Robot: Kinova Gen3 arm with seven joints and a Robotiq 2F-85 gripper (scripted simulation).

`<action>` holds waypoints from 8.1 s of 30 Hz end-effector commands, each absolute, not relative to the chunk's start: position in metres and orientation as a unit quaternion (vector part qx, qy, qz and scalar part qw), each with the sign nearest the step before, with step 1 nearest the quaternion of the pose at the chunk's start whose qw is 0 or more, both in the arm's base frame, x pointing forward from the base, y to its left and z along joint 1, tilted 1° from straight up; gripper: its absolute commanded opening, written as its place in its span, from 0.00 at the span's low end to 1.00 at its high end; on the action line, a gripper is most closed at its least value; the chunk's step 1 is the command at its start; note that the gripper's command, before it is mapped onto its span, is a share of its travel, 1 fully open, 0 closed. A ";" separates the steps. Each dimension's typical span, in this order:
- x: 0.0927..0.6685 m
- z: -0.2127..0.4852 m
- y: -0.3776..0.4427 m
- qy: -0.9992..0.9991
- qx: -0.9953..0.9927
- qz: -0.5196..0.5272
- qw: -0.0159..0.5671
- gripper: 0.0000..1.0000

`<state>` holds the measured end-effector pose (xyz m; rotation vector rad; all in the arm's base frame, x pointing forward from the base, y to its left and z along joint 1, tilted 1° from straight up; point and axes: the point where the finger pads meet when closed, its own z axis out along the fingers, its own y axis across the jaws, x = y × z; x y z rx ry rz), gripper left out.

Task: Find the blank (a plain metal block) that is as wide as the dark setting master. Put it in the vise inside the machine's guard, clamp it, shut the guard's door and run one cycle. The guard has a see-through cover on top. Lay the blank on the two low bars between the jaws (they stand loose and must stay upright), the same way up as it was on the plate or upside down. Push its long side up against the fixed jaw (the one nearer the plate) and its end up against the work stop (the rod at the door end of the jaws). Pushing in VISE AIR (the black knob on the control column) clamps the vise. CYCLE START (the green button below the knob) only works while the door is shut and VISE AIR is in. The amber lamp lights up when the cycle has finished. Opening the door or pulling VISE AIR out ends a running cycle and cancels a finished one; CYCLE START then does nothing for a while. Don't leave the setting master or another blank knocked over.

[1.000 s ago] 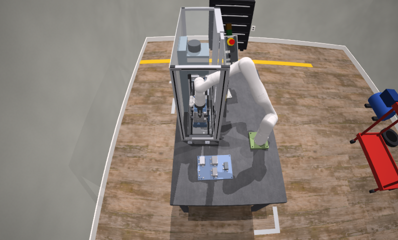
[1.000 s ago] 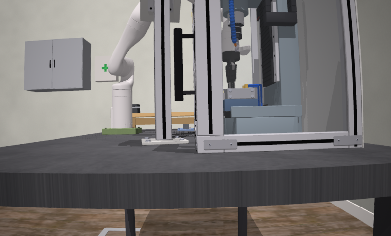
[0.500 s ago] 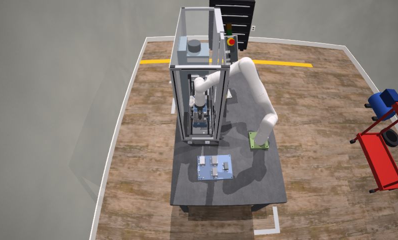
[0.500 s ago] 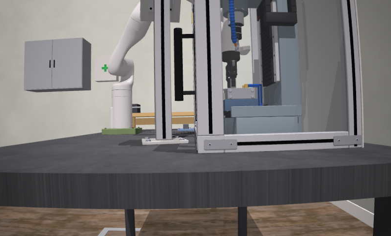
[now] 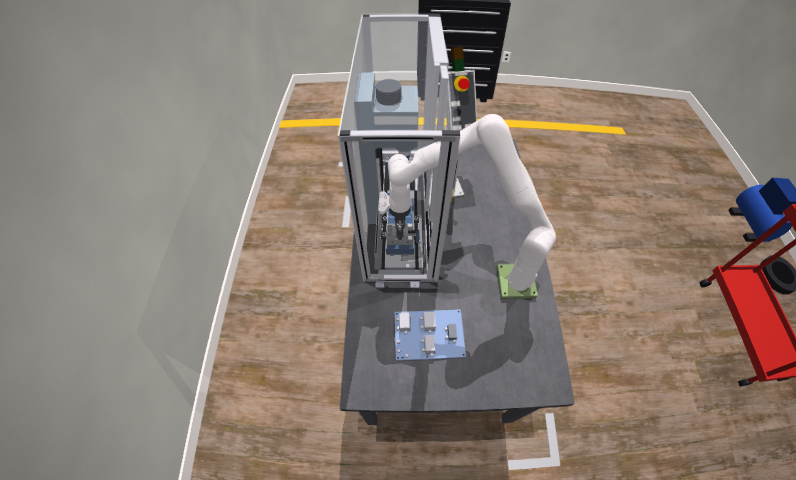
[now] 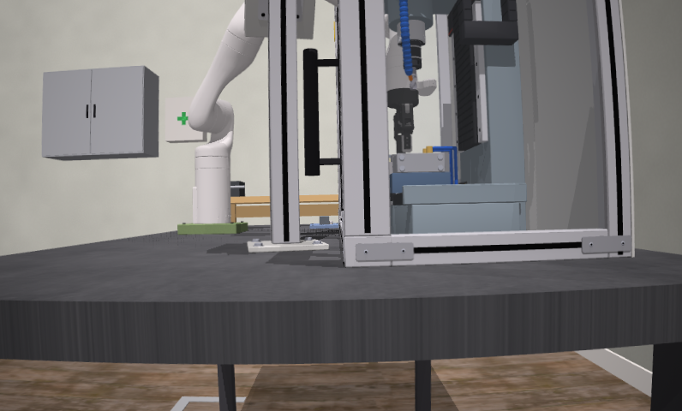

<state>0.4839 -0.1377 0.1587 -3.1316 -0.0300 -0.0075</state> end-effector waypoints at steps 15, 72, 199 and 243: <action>0.484 0.160 -0.138 -0.010 -1.000 -0.003 0.005 1.00; 0.484 0.240 -0.139 -0.010 -1.000 -0.003 0.005 1.00; 0.222 0.255 -0.168 -0.010 -1.000 -0.003 0.004 0.10; 0.225 0.300 -0.190 -0.030 -0.994 -0.016 -0.108 0.10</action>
